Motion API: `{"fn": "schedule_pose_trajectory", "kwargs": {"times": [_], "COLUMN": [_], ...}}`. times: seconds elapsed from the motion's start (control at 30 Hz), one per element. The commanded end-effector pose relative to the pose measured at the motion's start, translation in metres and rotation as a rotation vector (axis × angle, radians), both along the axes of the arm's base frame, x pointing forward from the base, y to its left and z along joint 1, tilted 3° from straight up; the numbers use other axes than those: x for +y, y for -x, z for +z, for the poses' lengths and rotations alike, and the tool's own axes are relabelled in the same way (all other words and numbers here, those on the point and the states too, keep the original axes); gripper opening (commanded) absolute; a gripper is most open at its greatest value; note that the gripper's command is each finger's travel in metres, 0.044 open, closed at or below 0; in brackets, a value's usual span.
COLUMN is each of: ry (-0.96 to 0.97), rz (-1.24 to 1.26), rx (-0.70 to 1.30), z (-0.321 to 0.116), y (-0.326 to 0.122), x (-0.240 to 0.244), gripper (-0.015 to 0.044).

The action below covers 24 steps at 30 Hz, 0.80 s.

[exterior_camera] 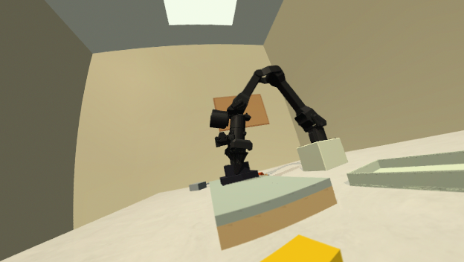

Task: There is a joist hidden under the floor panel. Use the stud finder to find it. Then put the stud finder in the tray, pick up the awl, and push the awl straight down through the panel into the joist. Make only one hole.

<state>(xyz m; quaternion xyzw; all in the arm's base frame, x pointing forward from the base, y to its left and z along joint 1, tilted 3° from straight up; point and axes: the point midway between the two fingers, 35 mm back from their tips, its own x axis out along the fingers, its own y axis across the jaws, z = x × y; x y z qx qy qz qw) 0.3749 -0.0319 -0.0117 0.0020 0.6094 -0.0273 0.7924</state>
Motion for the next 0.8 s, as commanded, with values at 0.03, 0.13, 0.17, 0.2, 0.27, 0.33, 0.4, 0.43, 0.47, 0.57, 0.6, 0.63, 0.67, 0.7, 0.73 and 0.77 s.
{"fn": "schedule_pose_trajectory", "kwargs": {"times": [0.03,0.13,0.17,0.2,0.27,0.33,0.4,0.43,0.47,0.57,0.6,0.63,0.67,0.7,0.73,0.77], "ry": [-0.014,-0.015,-0.015,-0.015,-0.016,-0.016,-0.017,-0.017,-0.017,-0.018,-0.018,-0.018,-0.018,-0.019,-0.019,-0.019], "rz": [0.012,0.012,0.012,0.012,0.012,0.012,0.012,0.012,0.012,0.012,0.012,0.012,0.012,0.012,0.012,0.012], "rx": [0.000,0.000,0.000,0.000,0.000,0.000,0.000,0.000,-0.001,-0.001,-0.001,-0.001,-0.001,-0.001,-0.001,-0.001], "z": [-0.001,-0.001,-0.001,-0.001,-0.001,-0.001,-0.001,-0.001,-0.001,-0.001,-0.001,-0.001,-0.001,-0.001,-0.001,-0.001], "y": [0.000,-0.001,-0.001,-0.001,-0.001,-0.001,-0.001,-0.001,-0.001,-0.002,-0.002,-0.002,-0.002,-0.002,-0.002,-0.002], "x": [0.016,0.022,0.024,0.026,0.030,0.035,0.039,0.041,0.043,0.049,0.051,0.053,0.055,0.057,0.059,0.061], "gripper": [0.0000,0.0000,0.0000,0.0000,0.0000,0.0000,0.0000,0.0000,0.0000,0.0000,0.0000,0.0000,0.0000,0.0000,0.0000,0.0000]}}
